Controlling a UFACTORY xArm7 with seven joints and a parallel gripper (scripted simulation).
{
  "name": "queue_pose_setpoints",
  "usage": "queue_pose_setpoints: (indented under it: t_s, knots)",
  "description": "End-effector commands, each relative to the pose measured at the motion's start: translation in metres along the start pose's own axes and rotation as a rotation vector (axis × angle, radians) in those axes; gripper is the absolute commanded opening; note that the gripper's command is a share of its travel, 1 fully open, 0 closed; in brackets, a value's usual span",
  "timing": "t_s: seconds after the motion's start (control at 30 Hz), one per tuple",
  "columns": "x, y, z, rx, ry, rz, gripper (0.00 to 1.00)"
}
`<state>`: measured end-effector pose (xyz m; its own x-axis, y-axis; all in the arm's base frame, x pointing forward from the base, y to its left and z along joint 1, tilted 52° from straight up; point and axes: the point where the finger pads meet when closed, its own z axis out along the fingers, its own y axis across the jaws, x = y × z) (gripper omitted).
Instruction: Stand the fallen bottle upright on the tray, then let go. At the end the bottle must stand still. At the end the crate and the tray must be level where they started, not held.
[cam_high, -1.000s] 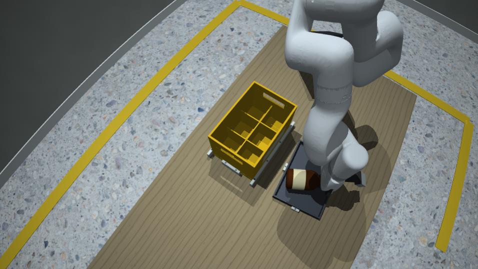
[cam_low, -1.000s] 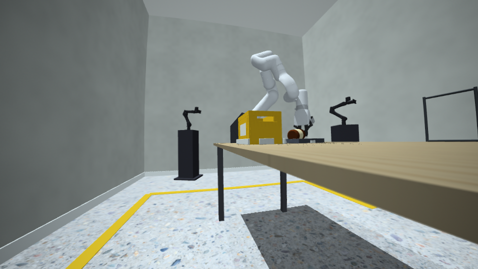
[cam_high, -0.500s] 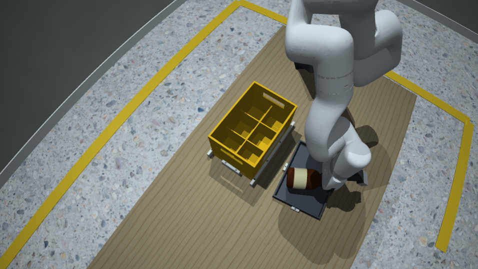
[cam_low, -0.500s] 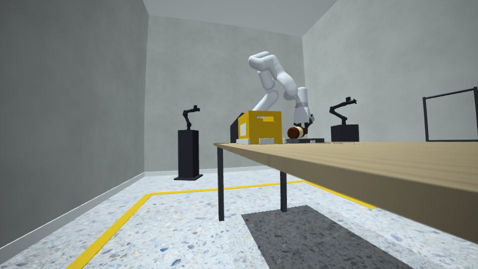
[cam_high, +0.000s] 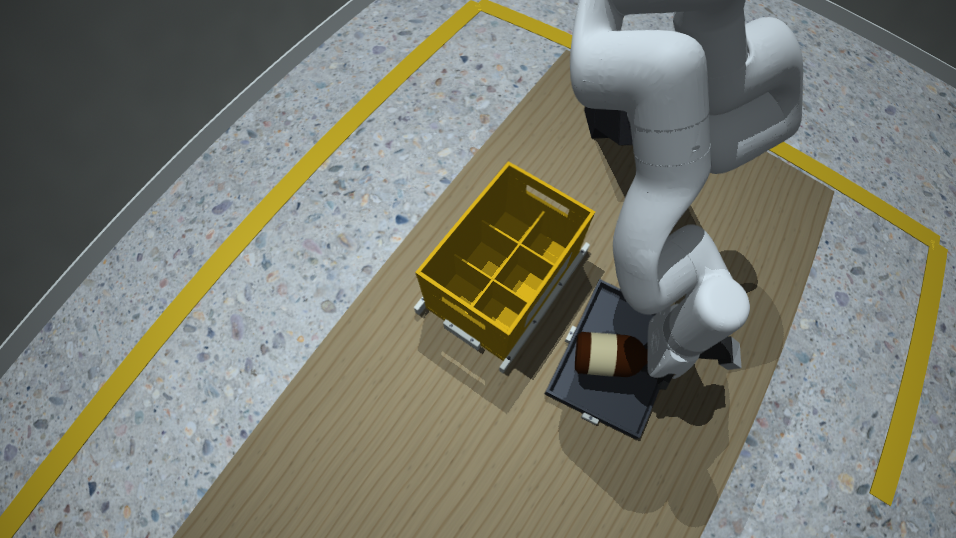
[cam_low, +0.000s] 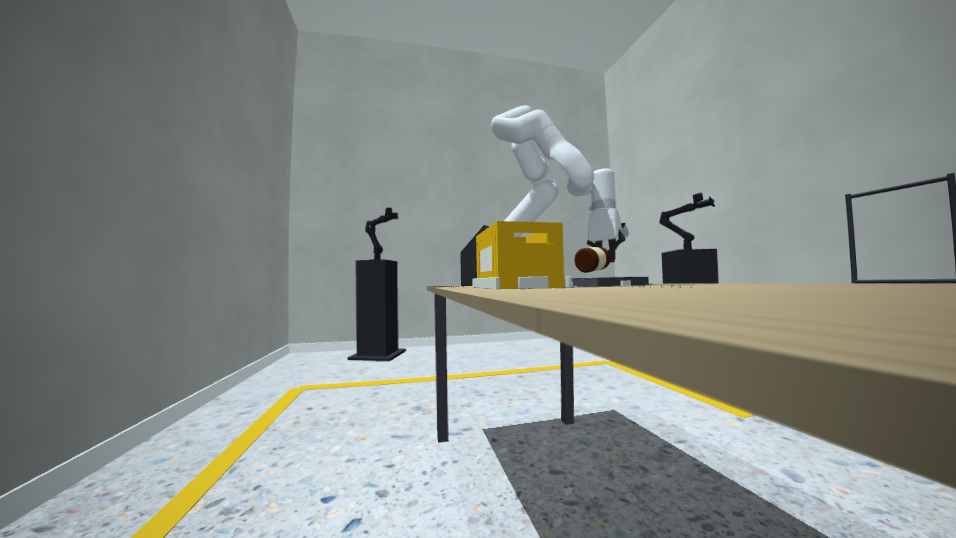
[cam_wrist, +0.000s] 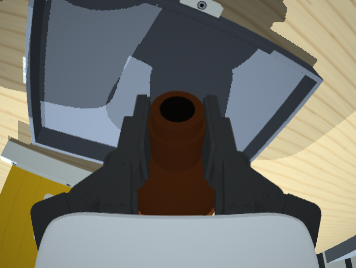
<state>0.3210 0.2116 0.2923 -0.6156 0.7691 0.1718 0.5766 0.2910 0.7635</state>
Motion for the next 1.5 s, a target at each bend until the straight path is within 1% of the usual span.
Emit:
queue_pose_setpoints:
  t_s: [0.0,0.53,0.6,1.1,1.17,1.47]
  knots:
    - [0.0,0.001,-0.008,-0.001,0.0,0.0,0.0]
    - [0.0,0.001,-0.036,-0.001,0.0,0.0,0.0]
    - [0.0,0.001,-0.036,-0.001,0.0,0.0,0.0]
    - [0.0,0.001,-0.064,-0.001,0.0,0.0,0.0]
    - [0.0,0.001,-0.064,-0.001,0.0,0.0,0.0]
    - [0.0,0.001,-0.079,-0.001,0.0,0.0,0.0]
